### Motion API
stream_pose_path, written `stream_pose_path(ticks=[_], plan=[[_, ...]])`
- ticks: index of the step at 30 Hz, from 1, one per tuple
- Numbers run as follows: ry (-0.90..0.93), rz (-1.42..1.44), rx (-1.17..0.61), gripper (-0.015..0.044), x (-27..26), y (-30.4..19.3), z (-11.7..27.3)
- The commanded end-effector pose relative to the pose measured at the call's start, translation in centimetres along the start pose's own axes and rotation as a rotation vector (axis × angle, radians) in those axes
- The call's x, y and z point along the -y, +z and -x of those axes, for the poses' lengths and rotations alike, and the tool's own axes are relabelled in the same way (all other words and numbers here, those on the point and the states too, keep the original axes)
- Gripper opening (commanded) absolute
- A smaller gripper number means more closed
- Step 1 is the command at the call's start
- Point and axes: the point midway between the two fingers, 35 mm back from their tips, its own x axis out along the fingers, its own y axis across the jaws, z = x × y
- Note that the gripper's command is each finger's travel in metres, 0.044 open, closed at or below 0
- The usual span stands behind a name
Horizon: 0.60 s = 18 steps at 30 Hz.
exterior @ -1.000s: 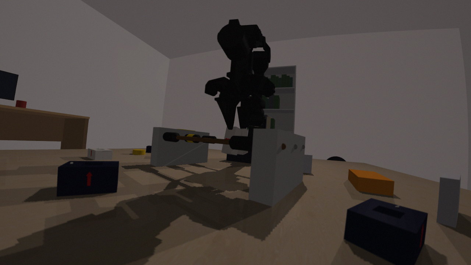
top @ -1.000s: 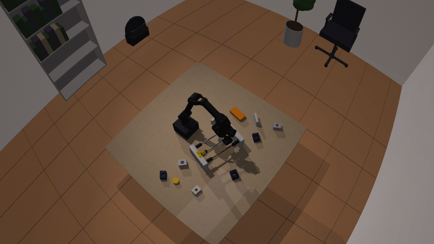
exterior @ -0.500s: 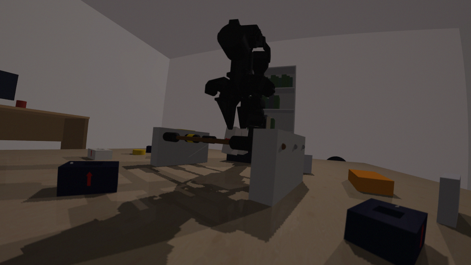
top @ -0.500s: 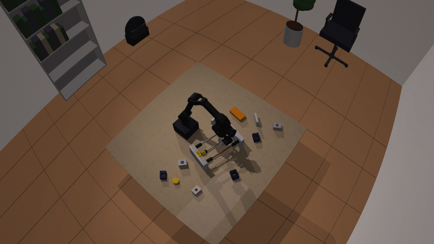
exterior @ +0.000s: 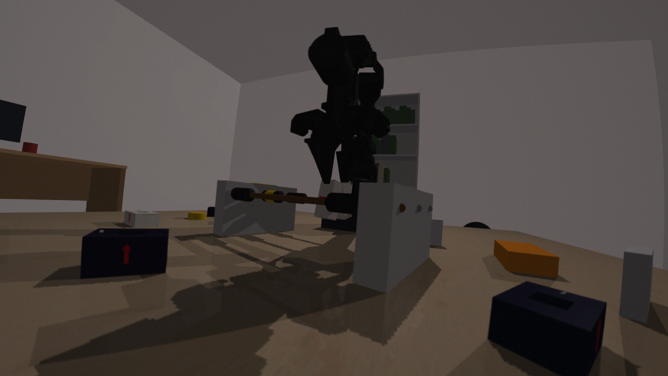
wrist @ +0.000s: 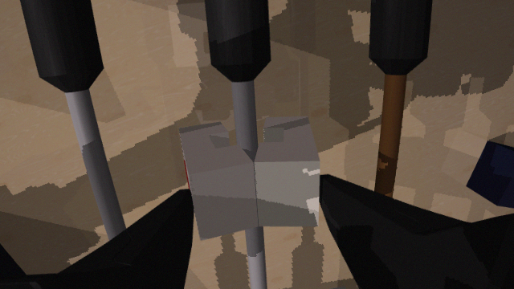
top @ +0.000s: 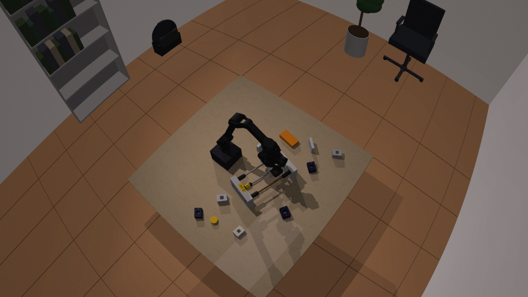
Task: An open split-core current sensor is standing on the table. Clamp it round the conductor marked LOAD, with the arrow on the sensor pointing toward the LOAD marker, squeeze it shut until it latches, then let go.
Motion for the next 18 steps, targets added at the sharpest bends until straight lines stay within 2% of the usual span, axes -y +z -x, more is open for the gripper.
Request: stream_pose_path(ticks=[1, 12, 18], plan=[[-0.002, 0.000, 0.001, 0.0158, 0.03, 0.01, 0.10], [-0.002, 0.000, 0.001, 0.0440, 0.03, 0.01, 0.10], [-0.002, 0.000, 0.001, 0.0440, 0.03, 0.01, 0.10]])
